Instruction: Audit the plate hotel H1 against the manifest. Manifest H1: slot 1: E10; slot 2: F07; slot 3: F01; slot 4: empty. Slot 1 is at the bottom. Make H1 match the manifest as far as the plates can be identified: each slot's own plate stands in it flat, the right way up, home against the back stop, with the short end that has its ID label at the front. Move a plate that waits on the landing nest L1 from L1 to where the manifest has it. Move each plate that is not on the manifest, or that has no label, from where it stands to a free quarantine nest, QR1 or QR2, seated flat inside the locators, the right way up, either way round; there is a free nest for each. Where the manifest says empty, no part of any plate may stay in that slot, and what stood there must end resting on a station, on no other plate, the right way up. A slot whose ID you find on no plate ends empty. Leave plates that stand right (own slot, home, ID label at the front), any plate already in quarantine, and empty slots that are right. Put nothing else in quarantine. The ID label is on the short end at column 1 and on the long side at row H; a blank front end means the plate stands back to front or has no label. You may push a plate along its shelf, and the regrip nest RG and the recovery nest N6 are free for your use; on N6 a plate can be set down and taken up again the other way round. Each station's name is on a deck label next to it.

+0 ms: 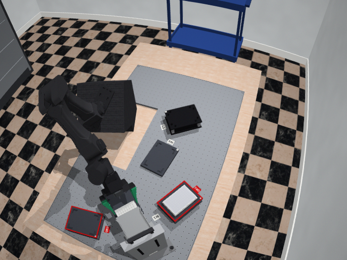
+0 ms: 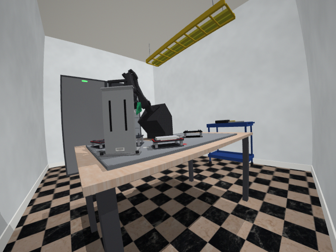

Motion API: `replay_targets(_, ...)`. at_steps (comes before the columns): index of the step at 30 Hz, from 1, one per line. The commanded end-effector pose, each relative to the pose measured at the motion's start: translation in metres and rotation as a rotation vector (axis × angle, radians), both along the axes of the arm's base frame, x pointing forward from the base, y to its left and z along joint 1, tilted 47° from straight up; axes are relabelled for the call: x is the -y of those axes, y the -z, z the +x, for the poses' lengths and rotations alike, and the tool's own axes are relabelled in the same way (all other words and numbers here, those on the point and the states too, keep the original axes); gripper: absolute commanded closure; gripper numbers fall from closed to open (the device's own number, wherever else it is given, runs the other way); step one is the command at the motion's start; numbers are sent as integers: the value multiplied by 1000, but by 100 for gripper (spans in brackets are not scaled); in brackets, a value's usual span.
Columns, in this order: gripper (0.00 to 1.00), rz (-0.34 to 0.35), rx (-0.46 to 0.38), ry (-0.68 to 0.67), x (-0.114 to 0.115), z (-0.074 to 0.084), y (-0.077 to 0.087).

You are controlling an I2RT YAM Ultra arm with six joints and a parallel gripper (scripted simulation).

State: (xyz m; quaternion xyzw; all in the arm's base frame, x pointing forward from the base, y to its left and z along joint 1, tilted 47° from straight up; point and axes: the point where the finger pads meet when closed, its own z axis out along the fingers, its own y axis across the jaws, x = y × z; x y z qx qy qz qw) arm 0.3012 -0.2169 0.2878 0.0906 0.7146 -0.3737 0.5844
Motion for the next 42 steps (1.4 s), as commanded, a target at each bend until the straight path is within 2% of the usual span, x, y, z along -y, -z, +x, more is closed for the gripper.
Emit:
replay_targets(1,0,-9,16,-6,-1,1,-7)
replay_targets(21,0,-9,16,-6,-1,1,-7)
replay_targets(22,0,-20,40,-11,-12,-4,-26)
replay_targets(23,0,-21,40,-11,-13,-6,-25)
replay_targets(24,0,0,8,-11,-13,-8,-5)
replay_targets(25,0,3,4,-18,-14,-8,-1)
replay_targets(29,0,2,4,-2,-11,-17,3)
replay_targets(35,0,2,3,-6,-14,-21,7)
replay_targets(36,0,-29,45,-9,-15,-21,-12)
replay_targets(37,0,-14,23,-3,-14,-24,3)
replay_targets(42,0,-2,4,-5,-16,-30,13)
